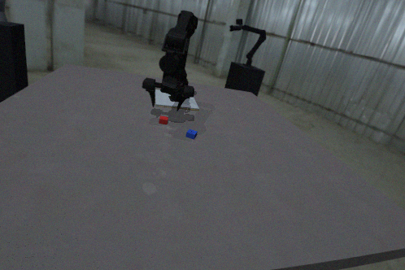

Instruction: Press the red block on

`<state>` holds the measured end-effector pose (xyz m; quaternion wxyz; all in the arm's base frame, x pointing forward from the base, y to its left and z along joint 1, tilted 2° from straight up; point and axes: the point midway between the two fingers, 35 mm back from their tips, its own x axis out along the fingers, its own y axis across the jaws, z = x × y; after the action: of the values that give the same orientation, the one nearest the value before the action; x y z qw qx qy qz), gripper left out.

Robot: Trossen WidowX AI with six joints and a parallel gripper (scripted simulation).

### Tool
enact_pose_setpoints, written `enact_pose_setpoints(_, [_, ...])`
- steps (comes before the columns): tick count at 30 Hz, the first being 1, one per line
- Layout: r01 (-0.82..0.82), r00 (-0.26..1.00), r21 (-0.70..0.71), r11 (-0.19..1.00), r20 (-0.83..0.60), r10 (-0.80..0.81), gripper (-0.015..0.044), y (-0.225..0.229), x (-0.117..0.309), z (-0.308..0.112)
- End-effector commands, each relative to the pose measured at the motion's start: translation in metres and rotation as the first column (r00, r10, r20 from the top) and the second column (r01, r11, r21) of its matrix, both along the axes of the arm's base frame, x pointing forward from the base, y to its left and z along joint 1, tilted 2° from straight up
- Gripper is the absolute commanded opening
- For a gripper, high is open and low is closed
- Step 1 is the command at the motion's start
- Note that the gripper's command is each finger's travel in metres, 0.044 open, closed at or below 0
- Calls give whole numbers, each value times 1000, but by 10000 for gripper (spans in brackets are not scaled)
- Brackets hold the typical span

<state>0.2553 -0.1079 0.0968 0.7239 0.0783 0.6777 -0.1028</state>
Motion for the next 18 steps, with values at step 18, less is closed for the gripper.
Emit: enact_pose_setpoints(18, [-1, 1000, 7, 1000, -14, 2, 440, 0, -2, -40])
